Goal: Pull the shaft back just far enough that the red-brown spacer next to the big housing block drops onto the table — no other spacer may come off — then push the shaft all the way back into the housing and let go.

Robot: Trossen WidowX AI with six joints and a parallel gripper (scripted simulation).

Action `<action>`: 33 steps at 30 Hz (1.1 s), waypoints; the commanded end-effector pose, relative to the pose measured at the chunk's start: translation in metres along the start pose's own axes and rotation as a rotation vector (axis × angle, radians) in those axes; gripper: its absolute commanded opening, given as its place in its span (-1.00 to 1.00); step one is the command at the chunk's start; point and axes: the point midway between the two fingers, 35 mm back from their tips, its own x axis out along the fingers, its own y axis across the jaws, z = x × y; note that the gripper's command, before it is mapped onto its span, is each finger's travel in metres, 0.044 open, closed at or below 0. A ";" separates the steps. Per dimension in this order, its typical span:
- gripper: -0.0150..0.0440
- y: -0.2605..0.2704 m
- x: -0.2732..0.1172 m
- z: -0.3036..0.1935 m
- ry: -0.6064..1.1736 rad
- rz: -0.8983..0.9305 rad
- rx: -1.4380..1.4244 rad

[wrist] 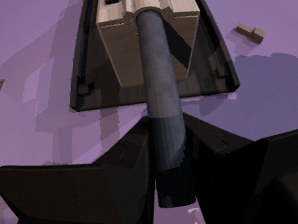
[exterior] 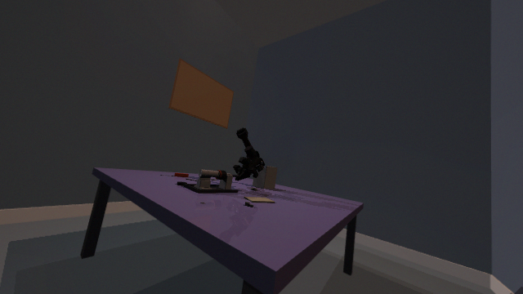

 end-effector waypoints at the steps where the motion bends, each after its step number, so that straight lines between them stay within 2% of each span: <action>1: -0.49 -0.001 -0.001 -0.001 0.001 -0.003 0.001; 33: -0.49 0.000 -0.003 -0.004 0.002 -0.003 0.001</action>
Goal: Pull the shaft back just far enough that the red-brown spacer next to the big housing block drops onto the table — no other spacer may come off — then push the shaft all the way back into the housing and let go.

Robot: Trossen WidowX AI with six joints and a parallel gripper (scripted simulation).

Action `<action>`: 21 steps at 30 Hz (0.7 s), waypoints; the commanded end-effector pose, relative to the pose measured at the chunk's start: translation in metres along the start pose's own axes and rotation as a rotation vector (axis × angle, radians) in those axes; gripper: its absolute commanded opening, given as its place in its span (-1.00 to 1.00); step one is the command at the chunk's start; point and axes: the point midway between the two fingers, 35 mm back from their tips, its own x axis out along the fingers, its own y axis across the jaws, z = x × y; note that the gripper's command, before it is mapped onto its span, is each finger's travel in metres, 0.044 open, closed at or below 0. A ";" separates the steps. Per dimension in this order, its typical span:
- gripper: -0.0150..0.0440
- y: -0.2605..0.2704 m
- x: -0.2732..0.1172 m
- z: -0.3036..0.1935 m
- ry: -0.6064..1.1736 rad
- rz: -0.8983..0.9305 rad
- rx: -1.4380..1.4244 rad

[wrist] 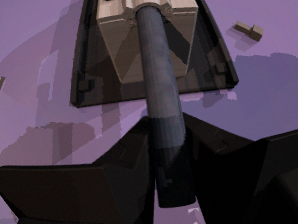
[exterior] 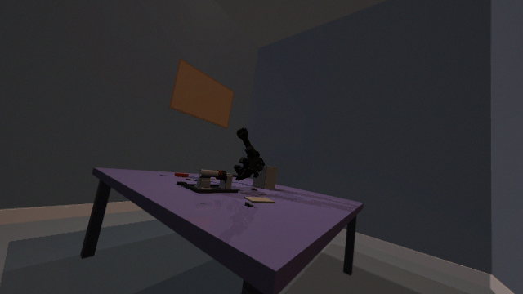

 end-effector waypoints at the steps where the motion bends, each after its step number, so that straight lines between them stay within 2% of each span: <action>1: -0.49 -0.001 -0.001 -0.001 0.001 -0.003 0.001; 21: -0.49 0.000 -0.002 -0.002 0.000 0.000 0.000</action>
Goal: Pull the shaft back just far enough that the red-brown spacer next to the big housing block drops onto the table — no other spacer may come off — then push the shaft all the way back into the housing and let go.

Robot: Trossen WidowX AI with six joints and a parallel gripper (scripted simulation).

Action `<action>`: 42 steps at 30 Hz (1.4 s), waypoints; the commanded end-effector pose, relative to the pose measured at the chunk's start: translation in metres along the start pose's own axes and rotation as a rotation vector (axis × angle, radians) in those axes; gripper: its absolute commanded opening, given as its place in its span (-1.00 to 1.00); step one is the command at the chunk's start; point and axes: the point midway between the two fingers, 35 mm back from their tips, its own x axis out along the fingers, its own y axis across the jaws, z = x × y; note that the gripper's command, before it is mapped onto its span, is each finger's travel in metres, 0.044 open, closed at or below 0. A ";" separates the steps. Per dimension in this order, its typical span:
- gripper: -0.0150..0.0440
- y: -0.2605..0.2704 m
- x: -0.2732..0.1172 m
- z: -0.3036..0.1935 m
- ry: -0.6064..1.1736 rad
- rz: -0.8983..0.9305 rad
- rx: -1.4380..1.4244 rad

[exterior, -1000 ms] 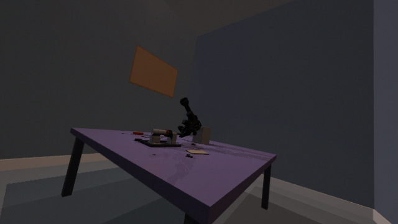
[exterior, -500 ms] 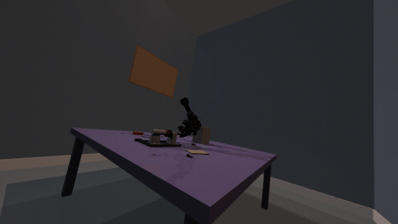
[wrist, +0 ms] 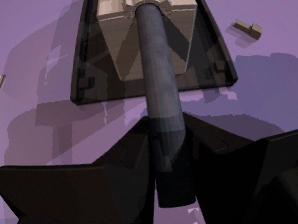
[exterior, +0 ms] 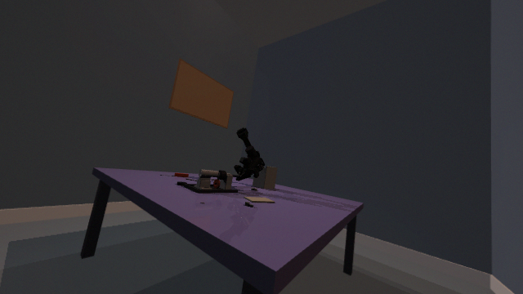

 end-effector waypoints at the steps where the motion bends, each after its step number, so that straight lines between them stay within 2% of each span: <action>1: -0.49 0.000 0.000 0.000 0.000 0.000 0.000; 42: -0.49 0.000 0.006 0.006 0.000 -0.003 0.002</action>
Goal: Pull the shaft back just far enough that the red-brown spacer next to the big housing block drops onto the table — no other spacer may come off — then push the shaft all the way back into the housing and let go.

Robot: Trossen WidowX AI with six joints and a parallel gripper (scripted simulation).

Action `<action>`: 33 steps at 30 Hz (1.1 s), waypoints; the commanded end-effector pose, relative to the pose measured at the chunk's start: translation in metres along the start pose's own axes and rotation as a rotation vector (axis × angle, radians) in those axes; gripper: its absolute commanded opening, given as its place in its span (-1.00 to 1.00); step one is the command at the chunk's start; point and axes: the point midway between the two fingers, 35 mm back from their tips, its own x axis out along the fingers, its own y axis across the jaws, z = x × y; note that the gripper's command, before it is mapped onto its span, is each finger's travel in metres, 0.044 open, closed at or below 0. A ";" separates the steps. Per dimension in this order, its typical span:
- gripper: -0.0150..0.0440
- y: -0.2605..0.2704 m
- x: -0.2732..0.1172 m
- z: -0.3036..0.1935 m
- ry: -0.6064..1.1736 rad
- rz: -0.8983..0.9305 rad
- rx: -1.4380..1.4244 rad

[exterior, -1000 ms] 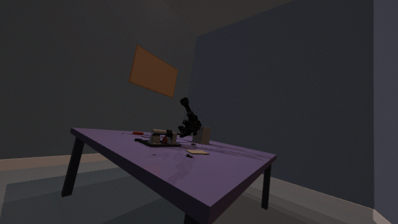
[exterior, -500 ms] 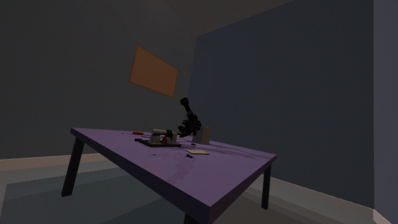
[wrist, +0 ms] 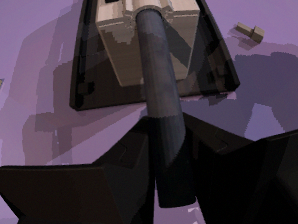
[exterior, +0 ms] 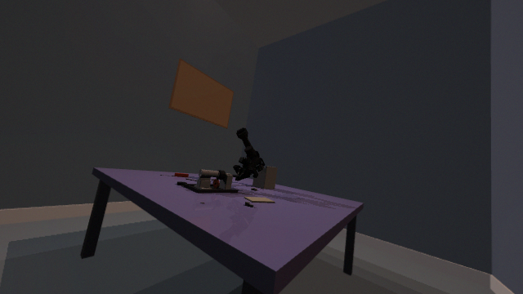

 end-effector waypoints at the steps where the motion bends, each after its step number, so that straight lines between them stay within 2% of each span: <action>1: -0.49 0.000 0.001 0.002 -0.001 -0.001 0.000; 33: -0.49 0.000 0.008 0.008 -0.002 -0.001 0.001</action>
